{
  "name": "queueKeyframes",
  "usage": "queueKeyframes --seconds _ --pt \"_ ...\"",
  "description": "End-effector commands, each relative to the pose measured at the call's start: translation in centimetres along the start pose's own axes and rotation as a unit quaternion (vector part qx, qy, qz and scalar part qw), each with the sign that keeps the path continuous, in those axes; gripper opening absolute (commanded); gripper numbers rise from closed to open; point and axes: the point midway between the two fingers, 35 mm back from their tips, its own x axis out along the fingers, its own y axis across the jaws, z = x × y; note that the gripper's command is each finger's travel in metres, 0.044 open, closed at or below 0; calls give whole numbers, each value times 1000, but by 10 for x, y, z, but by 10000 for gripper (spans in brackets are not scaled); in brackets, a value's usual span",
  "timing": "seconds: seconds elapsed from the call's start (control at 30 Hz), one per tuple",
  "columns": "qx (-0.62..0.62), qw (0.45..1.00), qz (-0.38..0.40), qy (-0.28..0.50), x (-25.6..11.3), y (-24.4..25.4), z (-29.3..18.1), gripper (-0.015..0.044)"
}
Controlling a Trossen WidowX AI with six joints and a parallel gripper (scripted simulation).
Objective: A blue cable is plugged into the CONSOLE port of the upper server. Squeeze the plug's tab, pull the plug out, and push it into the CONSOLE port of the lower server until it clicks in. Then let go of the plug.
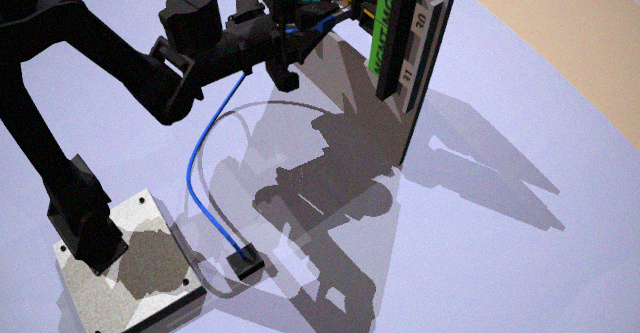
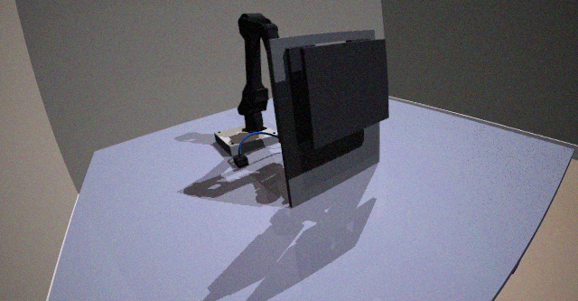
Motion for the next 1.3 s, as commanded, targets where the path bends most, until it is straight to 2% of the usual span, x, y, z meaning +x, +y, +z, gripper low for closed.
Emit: queueKeyframes --seconds 0.0,1.27 --pt "2 1000 -6 -3 2 -4 1 0" --pt "3 1000 -7 -3 7 -4 2 0"
